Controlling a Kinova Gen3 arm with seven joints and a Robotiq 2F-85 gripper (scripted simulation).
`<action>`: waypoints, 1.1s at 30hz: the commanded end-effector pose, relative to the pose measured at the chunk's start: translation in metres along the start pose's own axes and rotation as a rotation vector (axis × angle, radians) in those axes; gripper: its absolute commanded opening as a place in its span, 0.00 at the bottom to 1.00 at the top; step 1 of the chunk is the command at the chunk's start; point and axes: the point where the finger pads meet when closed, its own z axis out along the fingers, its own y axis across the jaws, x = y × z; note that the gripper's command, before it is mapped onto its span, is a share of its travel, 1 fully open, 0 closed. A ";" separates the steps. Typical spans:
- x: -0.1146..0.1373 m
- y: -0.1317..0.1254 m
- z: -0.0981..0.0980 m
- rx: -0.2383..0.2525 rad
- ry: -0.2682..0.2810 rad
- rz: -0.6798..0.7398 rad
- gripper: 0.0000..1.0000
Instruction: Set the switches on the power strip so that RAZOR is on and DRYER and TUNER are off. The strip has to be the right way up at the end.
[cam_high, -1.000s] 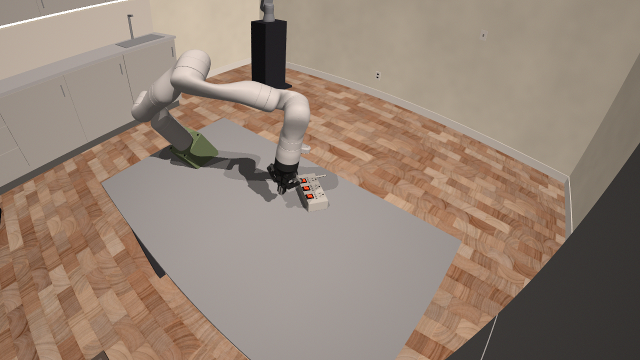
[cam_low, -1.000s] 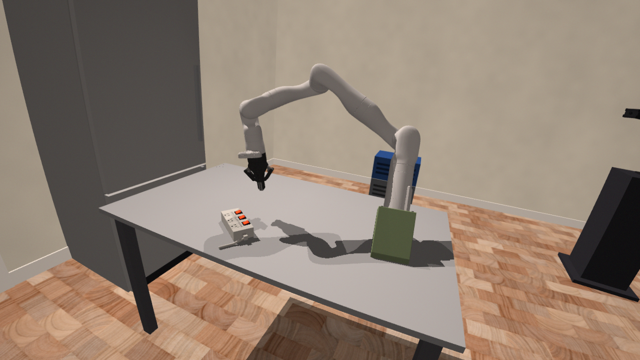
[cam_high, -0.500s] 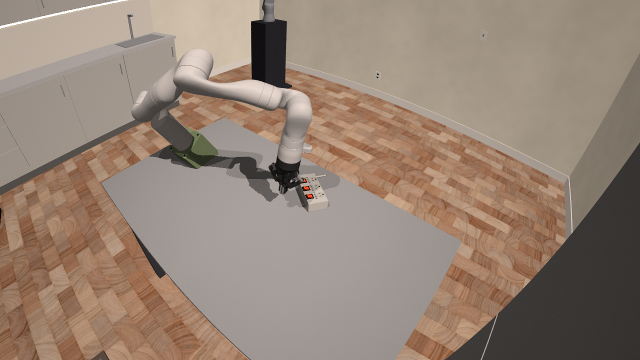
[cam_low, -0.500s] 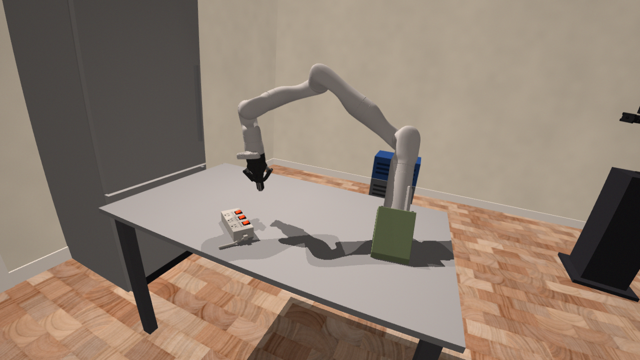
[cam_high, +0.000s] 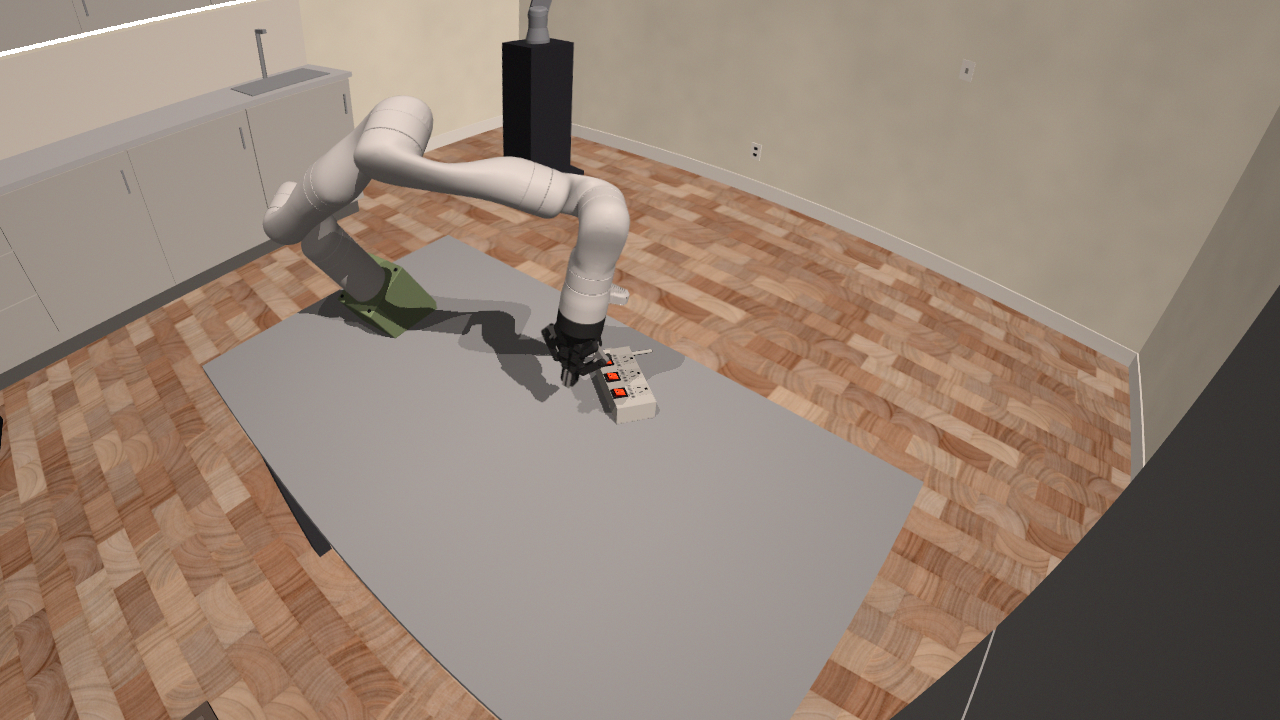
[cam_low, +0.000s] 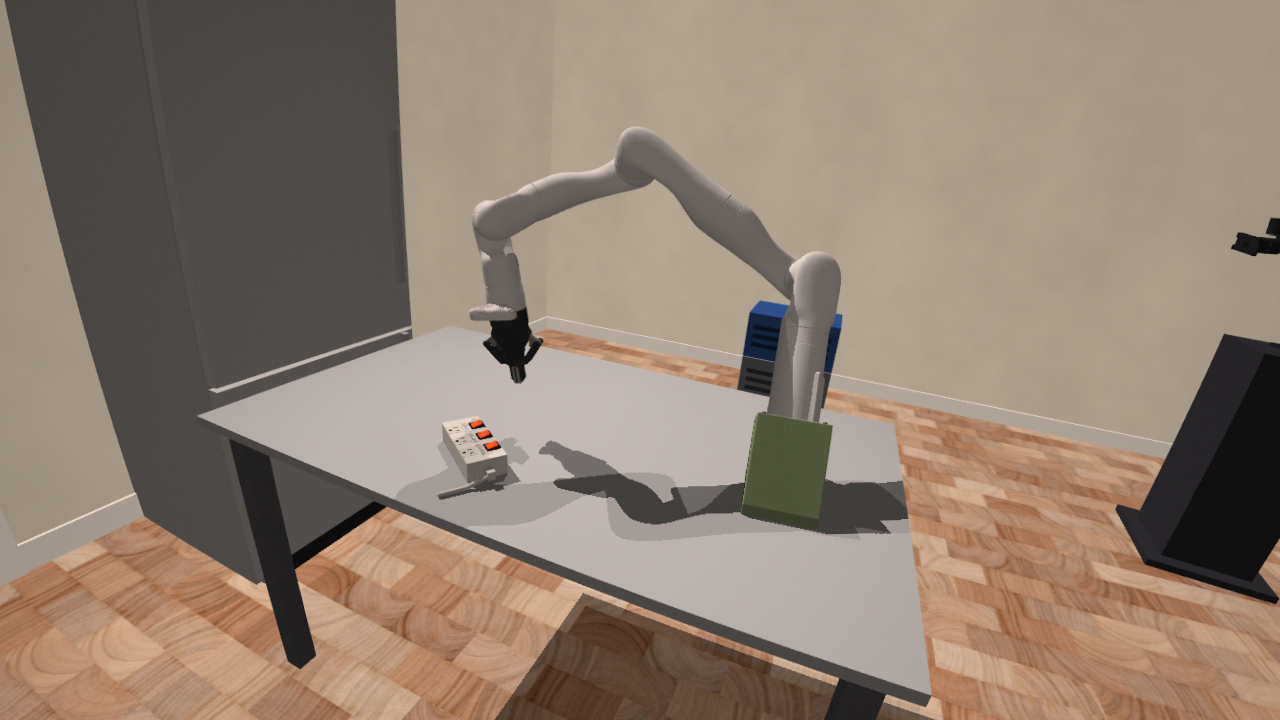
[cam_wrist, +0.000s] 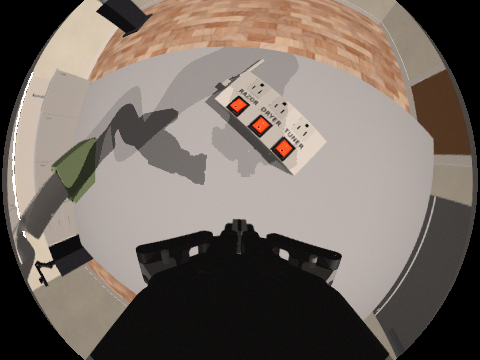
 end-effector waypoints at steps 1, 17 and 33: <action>0.003 0.000 -0.001 -0.003 -0.001 -0.004 0.00; 0.010 0.003 -0.002 -0.015 -0.024 0.027 0.00; 0.016 0.005 -0.003 -0.028 -0.044 0.055 0.00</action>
